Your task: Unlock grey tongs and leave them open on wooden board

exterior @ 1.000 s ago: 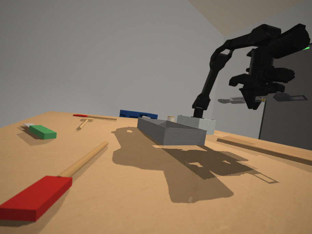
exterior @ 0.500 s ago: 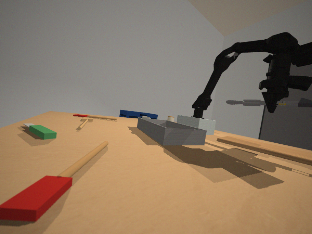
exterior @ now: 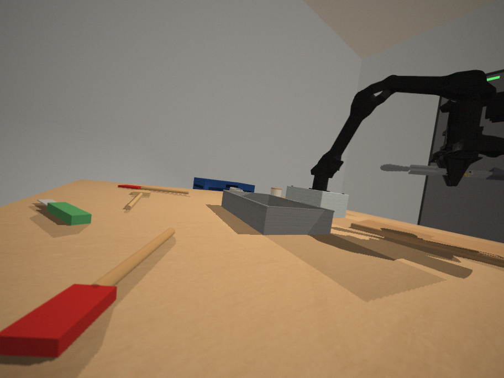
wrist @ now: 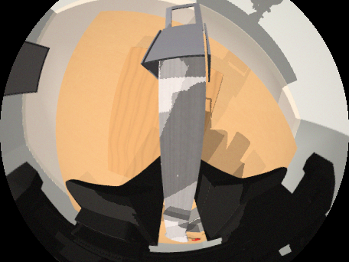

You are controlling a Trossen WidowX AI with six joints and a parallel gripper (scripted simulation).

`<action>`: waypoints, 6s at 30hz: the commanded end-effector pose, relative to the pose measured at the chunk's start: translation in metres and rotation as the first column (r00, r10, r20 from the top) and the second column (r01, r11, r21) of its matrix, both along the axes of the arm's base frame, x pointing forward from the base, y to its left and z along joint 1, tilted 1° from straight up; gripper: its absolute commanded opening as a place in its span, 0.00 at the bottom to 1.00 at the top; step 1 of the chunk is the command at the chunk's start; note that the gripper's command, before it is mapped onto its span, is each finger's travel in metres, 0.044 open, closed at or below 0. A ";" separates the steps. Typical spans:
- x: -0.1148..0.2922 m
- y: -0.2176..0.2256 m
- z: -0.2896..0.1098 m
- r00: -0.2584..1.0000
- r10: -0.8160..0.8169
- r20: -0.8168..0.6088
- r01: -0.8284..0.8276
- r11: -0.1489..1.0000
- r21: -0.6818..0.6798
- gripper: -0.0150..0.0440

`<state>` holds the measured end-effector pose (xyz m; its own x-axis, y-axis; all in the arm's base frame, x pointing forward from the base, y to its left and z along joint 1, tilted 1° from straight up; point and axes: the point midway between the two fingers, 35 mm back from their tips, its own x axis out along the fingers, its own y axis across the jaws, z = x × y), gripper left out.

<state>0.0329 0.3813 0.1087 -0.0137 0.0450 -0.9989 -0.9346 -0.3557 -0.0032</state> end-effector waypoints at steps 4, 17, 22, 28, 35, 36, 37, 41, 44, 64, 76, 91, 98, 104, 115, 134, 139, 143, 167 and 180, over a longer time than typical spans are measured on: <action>-0.046 0.000 0.001 0.979 0.203 0.007 -0.203 0.979 0.000 0.00; -0.050 0.003 -0.001 0.979 0.204 -0.018 -0.203 0.978 0.046 0.00; -0.049 0.009 -0.004 0.982 0.174 -0.070 -0.163 0.977 0.138 0.00; -0.046 0.015 -0.006 0.980 0.151 -0.132 -0.115 0.962 0.246 0.00; -0.043 0.020 -0.005 0.969 0.145 -0.200 -0.063 0.928 0.366 0.00; -0.043 0.020 -0.005 0.967 0.145 -0.209 -0.056 0.922 0.383 0.00; -0.042 0.021 -0.005 0.965 0.146 -0.218 -0.049 0.916 0.399 0.00; -0.040 0.022 -0.003 0.955 0.155 -0.252 -0.021 0.886 0.463 0.00; -0.039 0.021 -0.001 0.947 0.165 -0.274 -0.003 0.861 0.508 0.00; -0.031 0.002 0.019 0.888 0.296 -0.351 0.088 0.642 0.762 0.00; -0.032 -0.026 0.032 0.853 0.408 -0.327 0.102 0.484 0.869 0.00; -0.032 -0.028 0.033 0.850 0.416 -0.323 0.102 0.472 0.876 0.00; -0.032 -0.028 0.033 0.850 0.416 -0.323 0.102 0.472 0.876 0.00; -0.032 -0.028 0.033 0.850 0.416 -0.323 0.102 0.472 0.876 0.00; -0.032 -0.028 0.033 0.850 0.416 -0.323 0.102 0.472 0.876 0.00; -0.032 0.002 0.019 0.888 0.299 -0.350 0.087 0.638 0.765 0.00; -0.033 0.009 0.014 0.901 0.263 -0.345 0.073 0.691 0.719 0.00; -0.034 0.014 0.010 0.912 0.236 -0.336 0.060 0.733 0.678 0.00; -0.044 0.021 -0.006 0.968 0.148 -0.204 -0.061 0.923 0.381 0.00; -0.048 0.013 -0.006 0.982 0.163 -0.099 -0.141 0.971 0.193 0.00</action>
